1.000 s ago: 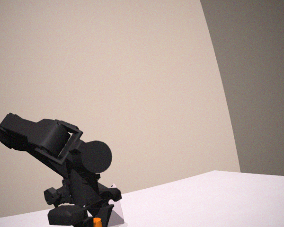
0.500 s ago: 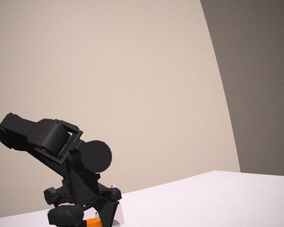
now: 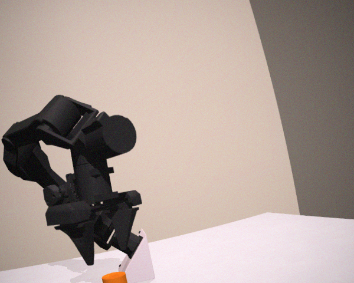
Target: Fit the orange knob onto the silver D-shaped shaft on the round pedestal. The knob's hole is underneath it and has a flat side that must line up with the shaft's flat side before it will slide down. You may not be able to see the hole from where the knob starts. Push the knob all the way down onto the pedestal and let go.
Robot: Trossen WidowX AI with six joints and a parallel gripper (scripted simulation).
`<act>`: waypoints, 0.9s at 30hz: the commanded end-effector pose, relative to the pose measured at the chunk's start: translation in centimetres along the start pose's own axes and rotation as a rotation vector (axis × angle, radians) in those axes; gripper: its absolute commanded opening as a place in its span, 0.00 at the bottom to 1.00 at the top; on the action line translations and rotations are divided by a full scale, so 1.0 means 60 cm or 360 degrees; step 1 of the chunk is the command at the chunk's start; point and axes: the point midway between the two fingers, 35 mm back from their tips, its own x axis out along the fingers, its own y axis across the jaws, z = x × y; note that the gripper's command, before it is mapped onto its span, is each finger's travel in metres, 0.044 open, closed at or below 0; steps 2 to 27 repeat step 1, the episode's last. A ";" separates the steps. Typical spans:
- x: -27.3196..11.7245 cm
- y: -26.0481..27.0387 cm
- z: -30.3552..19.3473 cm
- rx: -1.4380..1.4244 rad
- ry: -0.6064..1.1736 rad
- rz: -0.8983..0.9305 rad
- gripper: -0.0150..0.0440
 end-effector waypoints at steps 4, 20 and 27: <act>-0.021 -0.002 0.000 -0.0006 -0.0019 -0.0013 1.00; -0.021 -0.002 0.000 -0.0006 -0.0019 -0.0013 1.00; -0.021 -0.002 0.000 -0.0006 -0.0019 -0.0013 1.00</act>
